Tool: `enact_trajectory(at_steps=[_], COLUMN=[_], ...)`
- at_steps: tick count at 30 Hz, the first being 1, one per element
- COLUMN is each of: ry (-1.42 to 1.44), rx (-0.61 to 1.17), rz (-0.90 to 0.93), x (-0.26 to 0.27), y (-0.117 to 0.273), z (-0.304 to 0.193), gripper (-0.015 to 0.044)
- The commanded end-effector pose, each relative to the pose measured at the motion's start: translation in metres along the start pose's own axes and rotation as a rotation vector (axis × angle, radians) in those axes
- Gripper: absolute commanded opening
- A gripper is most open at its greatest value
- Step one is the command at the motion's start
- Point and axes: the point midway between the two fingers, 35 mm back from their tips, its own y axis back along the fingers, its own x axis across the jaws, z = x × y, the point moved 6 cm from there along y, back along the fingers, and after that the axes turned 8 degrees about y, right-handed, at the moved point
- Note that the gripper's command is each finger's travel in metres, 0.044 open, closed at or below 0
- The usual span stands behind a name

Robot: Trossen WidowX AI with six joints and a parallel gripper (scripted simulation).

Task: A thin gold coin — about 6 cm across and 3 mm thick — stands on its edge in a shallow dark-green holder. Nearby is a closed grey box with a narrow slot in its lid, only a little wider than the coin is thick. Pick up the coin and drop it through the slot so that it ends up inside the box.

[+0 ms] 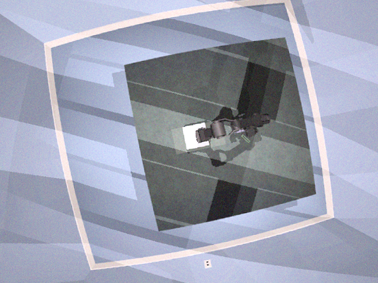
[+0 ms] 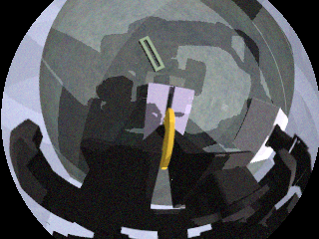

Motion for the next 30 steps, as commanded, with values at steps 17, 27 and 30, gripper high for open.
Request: enact_trajectory(at_steps=[17,27,30], ry=[0.000,0.001,0.001], rx=[0.002,0.000,0.000], rz=[-0.006,0.000,0.000], x=[-0.0045,-0.0025,-0.0027], y=[-0.0006,0.0010,-0.0003], z=[-0.0010,-0.0006,-0.0007], gripper=[0.0000,0.0000,0.0000])
